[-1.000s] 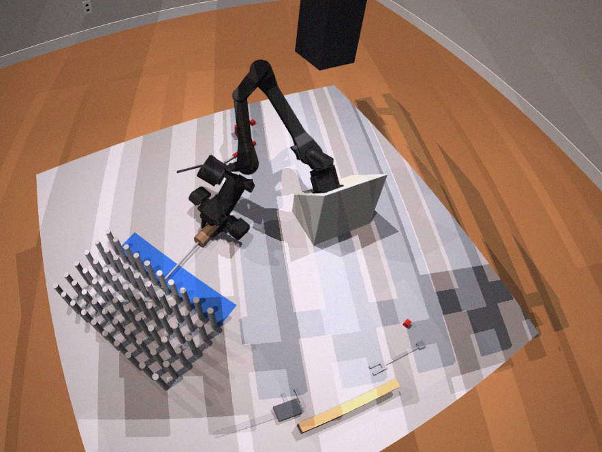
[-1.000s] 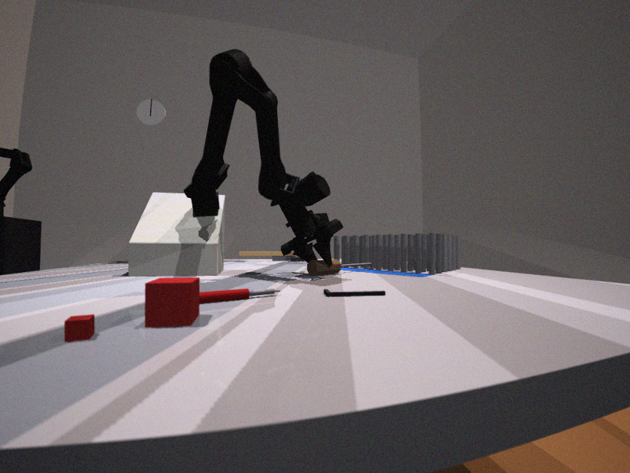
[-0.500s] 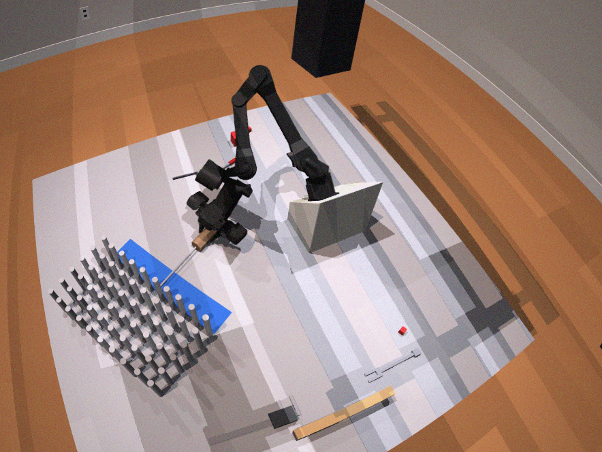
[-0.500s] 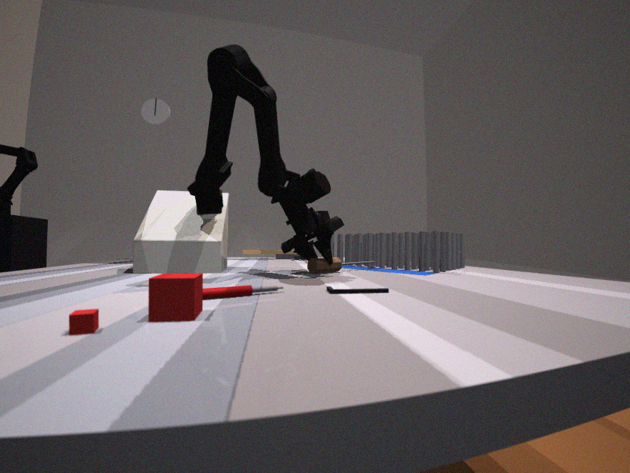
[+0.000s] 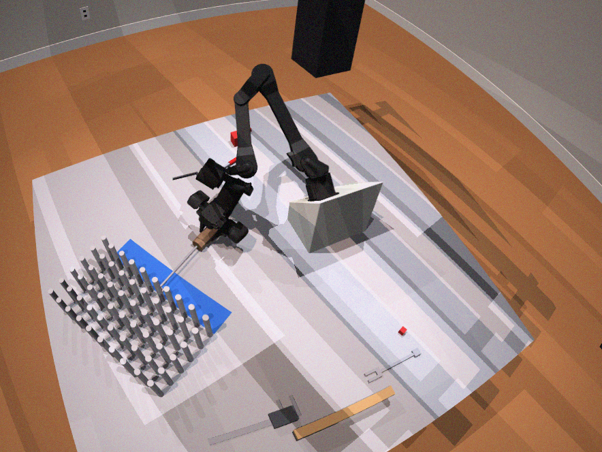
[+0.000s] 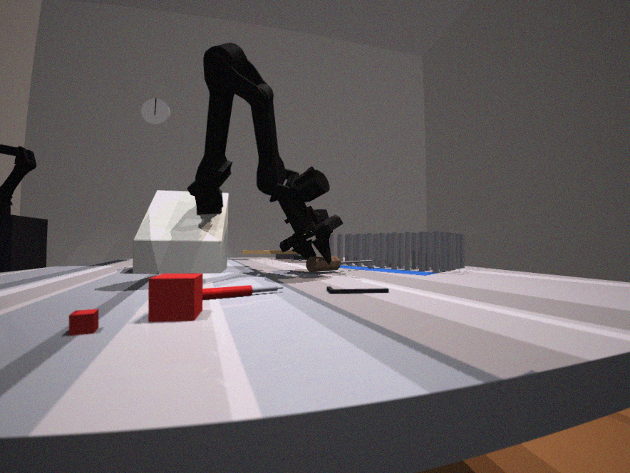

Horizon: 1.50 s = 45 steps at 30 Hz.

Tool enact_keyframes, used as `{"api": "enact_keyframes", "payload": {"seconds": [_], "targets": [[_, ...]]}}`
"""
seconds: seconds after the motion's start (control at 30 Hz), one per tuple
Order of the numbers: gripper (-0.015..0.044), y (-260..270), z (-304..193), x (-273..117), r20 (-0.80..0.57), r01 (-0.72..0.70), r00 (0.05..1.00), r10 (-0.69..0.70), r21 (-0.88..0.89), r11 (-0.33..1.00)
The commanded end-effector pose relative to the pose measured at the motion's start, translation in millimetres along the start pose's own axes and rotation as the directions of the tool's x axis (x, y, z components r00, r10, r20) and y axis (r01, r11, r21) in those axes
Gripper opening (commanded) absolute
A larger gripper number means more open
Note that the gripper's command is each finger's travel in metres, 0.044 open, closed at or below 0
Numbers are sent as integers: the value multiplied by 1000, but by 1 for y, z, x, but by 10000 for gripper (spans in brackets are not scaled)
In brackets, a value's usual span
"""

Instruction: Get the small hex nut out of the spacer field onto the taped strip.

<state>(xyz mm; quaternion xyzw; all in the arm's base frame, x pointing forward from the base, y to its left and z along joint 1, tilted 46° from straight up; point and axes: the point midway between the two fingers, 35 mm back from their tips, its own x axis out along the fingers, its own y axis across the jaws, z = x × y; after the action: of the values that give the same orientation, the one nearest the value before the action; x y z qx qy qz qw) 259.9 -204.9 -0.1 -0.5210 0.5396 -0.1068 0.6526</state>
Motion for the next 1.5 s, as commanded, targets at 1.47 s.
{"api": "enact_keyframes", "payload": {"seconds": [1.47], "targets": [[0,-17,-4,-56,3,-17,1000,17,13,1000]]}}
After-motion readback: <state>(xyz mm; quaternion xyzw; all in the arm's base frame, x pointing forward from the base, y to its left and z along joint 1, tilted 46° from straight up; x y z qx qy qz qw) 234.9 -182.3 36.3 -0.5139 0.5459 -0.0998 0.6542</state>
